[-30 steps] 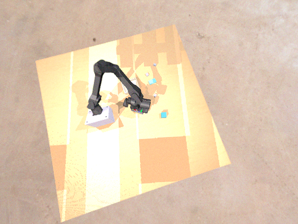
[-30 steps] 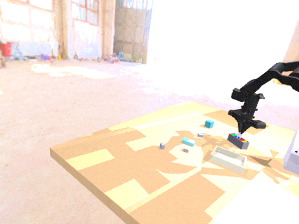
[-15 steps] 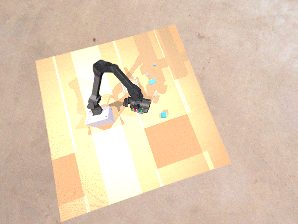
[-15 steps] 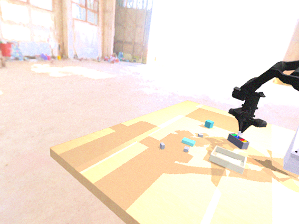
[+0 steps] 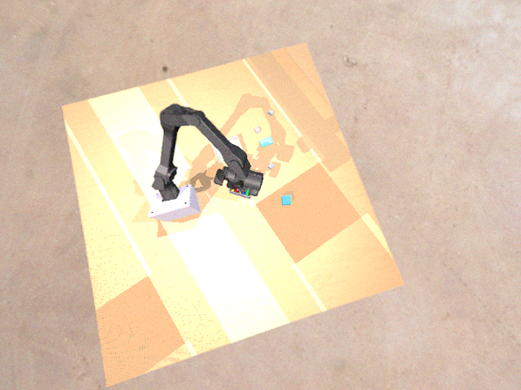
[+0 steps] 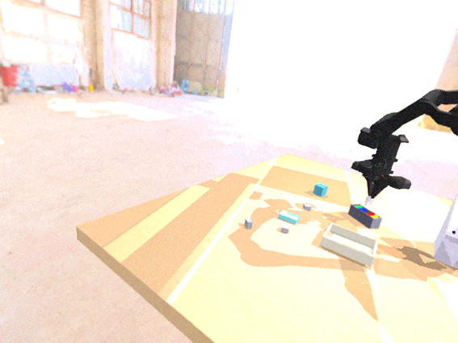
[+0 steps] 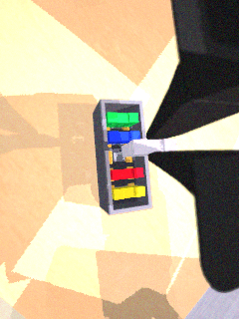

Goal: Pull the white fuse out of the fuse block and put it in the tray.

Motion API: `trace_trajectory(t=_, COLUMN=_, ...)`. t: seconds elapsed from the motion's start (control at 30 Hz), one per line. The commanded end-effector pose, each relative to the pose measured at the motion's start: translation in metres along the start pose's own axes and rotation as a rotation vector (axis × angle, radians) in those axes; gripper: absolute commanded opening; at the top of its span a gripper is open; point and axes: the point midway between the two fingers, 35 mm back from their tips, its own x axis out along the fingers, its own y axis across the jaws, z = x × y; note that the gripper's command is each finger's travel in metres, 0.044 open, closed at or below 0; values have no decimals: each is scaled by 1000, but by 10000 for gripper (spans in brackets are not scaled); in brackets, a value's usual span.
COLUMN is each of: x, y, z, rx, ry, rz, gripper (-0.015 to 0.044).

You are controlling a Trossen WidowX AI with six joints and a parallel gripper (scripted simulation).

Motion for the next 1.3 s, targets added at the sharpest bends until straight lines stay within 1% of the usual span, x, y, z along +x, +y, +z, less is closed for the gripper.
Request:
trace_trajectory(t=0.0, x=-5, y=-1, z=0, rx=-4, ry=5, rz=-5, gripper=0)
trace_trajectory(t=0.1, x=-5, y=2, z=10, rx=-3, ry=9, rz=-7, gripper=0)
trace_trajectory(t=0.47, x=-6, y=33, z=83, rx=-1, ry=25, rz=-22, gripper=0)
trace_trajectory(t=0.97, x=-4, y=109, z=168, rx=-4, ry=4, rz=-7, gripper=0)
trace_trajectory(t=1.07, x=-4, y=124, z=178, rx=-4, ry=-3, rz=0, gripper=0)
trace_trajectory(t=1.27, x=-4, y=125, z=179, rx=-4, ry=-3, rz=1, gripper=0)
